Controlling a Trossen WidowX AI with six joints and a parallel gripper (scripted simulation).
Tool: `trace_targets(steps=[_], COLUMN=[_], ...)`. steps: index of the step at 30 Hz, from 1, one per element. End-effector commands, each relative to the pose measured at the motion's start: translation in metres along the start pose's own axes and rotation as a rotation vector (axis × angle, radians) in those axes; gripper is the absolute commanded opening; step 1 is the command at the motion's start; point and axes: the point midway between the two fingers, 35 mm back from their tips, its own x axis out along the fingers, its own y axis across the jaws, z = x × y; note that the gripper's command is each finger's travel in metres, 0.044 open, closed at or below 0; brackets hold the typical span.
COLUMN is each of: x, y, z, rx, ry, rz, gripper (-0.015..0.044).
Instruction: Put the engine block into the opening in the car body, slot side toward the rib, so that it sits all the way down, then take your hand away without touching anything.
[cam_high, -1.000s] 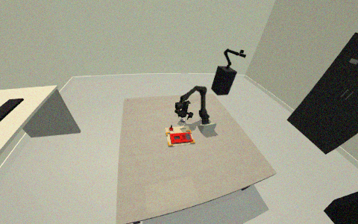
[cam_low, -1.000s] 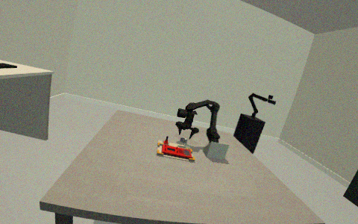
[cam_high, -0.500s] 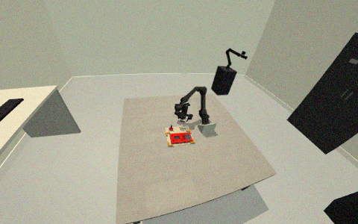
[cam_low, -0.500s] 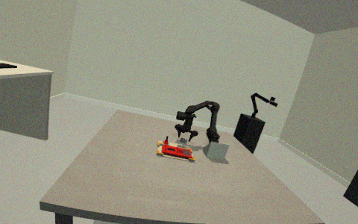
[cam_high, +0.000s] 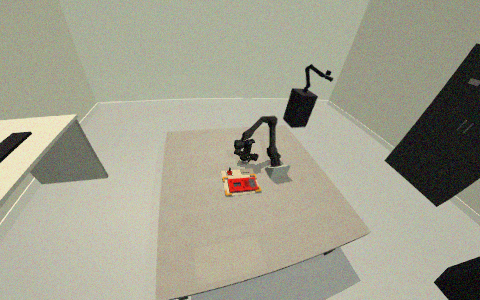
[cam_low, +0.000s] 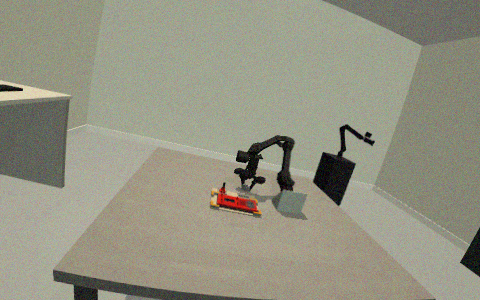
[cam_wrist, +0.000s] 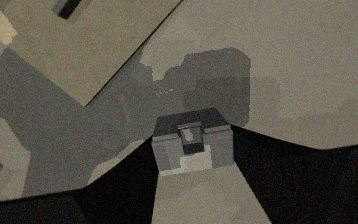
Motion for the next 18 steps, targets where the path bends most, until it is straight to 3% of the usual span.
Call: trace_targets(steps=[1,4,10,18], x=[0.0,0.0,-0.011,-0.036], y=[0.0,0.0,-0.001,-0.001], z=[0.0,0.0,0.002,0.007], rx=[-0.005,-0.005,-0.008,-0.015], ry=[0.002,0.002,-0.009,-0.03], rz=[-0.003,-0.003,-0.005,-0.01], gripper=[0.0184,0.0164,0.0006,0.0])
